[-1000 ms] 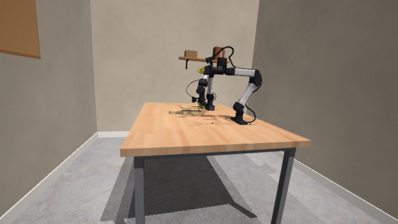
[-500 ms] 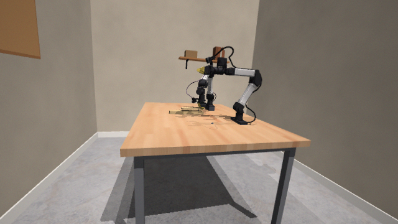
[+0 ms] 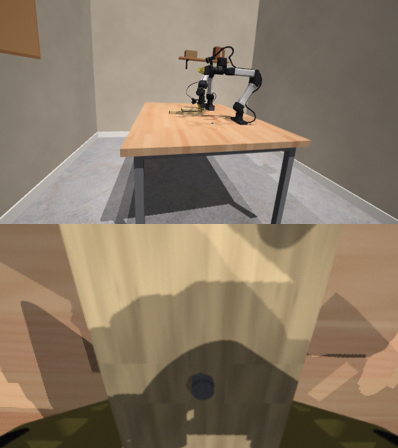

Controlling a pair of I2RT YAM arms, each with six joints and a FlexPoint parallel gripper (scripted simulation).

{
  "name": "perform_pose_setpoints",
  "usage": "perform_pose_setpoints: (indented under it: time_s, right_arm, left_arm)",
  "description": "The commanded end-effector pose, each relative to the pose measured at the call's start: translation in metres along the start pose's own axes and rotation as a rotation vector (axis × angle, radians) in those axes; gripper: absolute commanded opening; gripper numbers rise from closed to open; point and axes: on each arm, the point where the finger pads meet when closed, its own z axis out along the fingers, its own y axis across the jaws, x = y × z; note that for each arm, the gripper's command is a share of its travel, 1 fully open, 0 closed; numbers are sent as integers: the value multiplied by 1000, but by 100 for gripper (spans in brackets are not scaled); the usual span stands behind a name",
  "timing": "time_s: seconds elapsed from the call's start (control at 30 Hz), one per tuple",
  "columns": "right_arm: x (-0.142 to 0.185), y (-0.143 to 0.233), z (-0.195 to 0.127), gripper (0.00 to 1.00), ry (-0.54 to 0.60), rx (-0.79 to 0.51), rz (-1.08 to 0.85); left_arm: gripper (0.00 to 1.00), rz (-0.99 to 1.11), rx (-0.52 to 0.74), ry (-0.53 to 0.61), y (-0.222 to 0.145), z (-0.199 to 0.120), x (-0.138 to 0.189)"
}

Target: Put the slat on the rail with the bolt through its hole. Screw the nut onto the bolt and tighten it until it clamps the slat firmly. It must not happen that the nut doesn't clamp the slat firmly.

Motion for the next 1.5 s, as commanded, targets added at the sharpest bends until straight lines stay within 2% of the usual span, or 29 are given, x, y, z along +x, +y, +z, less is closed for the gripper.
perform_pose_setpoints:
  time_s: [0.0, 0.73, 1.47]
  right_arm:
    - [0, 5, 6, 67, -16, -8, -6]
    - [3, 1, 18, 67, -5, 9, -9]
    - [-1, 3, 9, 67, -14, -7, -3]
  left_arm:
    - [100, -4, 6, -27, -2, 0, -7]
    - [100, -4, 6, -27, -2, 0, -7]
    - [100, -4, 6, -27, -2, 0, -7]
